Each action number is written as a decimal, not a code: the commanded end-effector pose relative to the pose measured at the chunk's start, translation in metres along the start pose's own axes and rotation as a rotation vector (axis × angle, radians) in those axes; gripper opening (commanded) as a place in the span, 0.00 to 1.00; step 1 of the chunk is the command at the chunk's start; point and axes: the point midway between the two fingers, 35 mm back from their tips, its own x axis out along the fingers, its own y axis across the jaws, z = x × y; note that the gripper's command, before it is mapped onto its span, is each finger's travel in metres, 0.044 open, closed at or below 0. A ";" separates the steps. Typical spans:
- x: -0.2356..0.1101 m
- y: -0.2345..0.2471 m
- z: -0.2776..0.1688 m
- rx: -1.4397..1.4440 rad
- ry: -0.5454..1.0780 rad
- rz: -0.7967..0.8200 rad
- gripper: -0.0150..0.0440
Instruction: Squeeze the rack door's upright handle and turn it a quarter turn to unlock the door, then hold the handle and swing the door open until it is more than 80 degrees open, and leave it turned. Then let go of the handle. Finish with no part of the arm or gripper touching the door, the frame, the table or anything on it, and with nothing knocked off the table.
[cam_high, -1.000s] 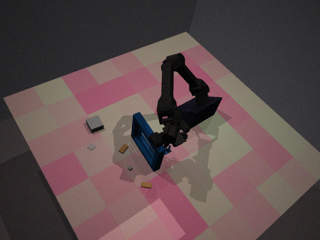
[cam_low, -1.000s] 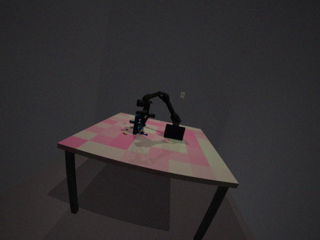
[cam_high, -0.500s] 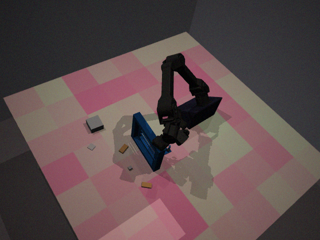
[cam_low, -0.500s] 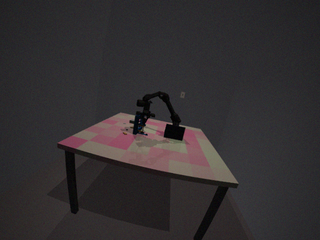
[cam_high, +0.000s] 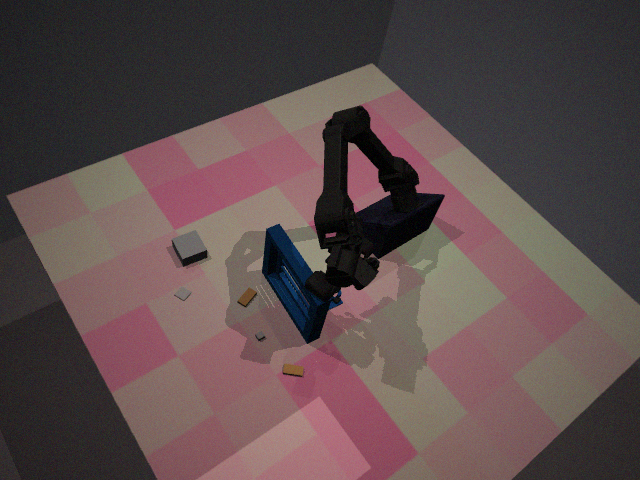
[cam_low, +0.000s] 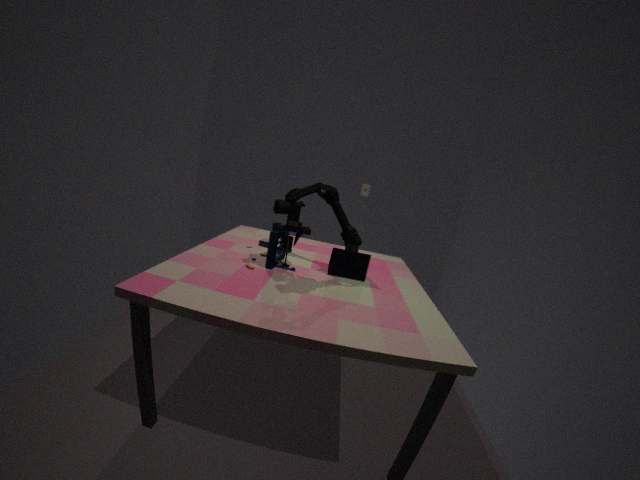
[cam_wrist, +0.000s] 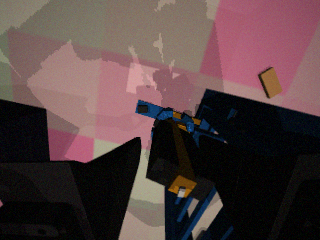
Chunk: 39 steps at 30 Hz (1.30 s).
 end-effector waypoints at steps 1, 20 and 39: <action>0.001 -0.003 -0.001 0.077 0.001 -0.010 0.73; 0.001 -0.003 -0.001 1.018 -0.007 -0.009 0.73; 0.001 -0.003 -0.001 1.960 -0.012 -0.004 0.73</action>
